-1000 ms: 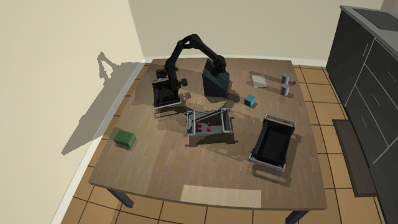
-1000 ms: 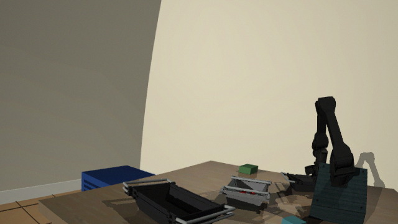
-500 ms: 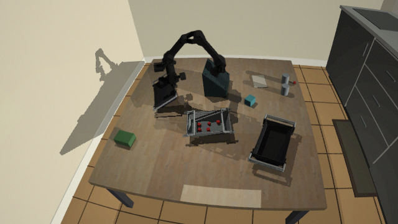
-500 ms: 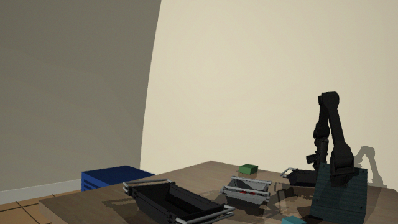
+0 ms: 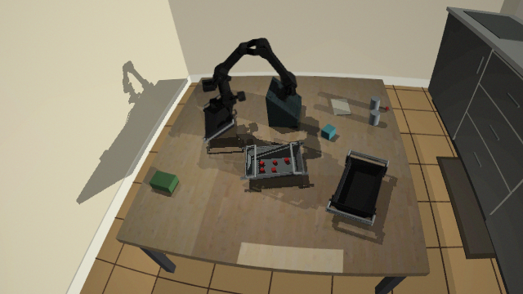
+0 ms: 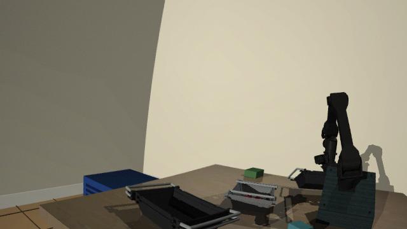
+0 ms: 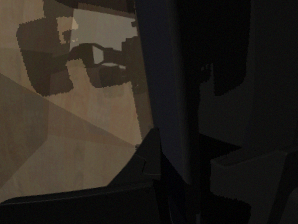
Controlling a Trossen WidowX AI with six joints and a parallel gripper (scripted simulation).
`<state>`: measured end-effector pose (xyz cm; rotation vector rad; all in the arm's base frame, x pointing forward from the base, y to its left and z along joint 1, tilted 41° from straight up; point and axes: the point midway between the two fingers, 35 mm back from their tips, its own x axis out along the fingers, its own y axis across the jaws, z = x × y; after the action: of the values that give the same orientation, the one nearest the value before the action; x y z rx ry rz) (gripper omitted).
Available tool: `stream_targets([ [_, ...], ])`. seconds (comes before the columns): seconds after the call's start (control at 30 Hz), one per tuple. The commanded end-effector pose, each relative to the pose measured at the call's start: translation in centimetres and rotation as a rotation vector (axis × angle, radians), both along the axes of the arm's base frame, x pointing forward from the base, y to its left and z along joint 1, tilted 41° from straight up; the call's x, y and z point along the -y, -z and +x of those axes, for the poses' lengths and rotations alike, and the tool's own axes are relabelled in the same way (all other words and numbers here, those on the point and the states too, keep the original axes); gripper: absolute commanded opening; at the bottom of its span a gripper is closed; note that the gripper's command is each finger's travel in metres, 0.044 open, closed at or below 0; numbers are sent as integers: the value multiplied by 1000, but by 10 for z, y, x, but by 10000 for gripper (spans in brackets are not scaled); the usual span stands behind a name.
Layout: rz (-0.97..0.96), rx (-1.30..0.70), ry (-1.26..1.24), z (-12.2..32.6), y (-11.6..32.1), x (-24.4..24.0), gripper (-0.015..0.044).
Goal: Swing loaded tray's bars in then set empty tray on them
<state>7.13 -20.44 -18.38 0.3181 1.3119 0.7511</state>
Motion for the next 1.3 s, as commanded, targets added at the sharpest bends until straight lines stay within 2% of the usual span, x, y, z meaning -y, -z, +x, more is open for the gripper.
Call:
stream_targets([
  [0.0, -34, 9, -4, 2, -3, 20, 0],
  [0.7, -37, 8, -4, 5, -45, 100, 0],
  [1.27, -37, 8, -4, 5, -46, 102, 0],
])
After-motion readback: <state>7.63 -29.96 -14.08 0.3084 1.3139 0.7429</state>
